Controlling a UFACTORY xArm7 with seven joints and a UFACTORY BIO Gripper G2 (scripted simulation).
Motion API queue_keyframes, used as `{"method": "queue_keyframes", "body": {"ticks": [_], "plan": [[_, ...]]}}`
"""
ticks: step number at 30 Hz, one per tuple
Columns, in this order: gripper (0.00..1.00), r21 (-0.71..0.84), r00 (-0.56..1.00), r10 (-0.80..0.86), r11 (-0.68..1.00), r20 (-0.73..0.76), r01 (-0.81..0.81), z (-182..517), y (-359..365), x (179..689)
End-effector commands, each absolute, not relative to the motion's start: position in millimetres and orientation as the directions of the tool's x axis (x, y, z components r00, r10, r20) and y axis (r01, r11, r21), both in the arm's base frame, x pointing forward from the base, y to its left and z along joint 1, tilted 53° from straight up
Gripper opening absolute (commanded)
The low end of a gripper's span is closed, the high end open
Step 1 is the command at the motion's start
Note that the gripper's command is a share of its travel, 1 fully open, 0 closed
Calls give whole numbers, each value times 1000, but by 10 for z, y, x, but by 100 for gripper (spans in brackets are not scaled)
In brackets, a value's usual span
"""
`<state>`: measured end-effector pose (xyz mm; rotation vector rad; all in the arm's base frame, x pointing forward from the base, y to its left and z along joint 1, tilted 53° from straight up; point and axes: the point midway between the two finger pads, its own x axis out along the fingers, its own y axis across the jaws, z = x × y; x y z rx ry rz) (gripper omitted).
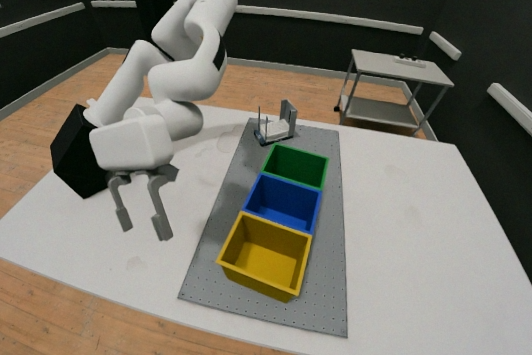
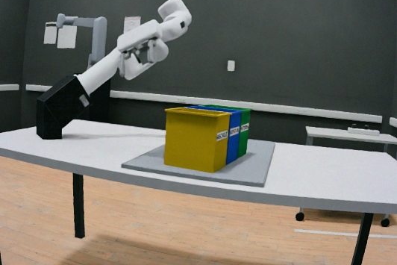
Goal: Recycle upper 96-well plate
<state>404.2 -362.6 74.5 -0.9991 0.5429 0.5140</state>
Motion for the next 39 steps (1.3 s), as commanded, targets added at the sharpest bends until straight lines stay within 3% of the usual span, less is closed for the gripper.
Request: {"method": "queue_keyframes", "body": {"ticks": [1,20,39], "plan": [[37,-599,773,114,565,-624,-567,899,-3526,4004],[37,-443,858,111,819,-501,-365,1222,-3020,4002],[37,-242,927,139,942,-349,-233,1497,-2524,4076]]}}
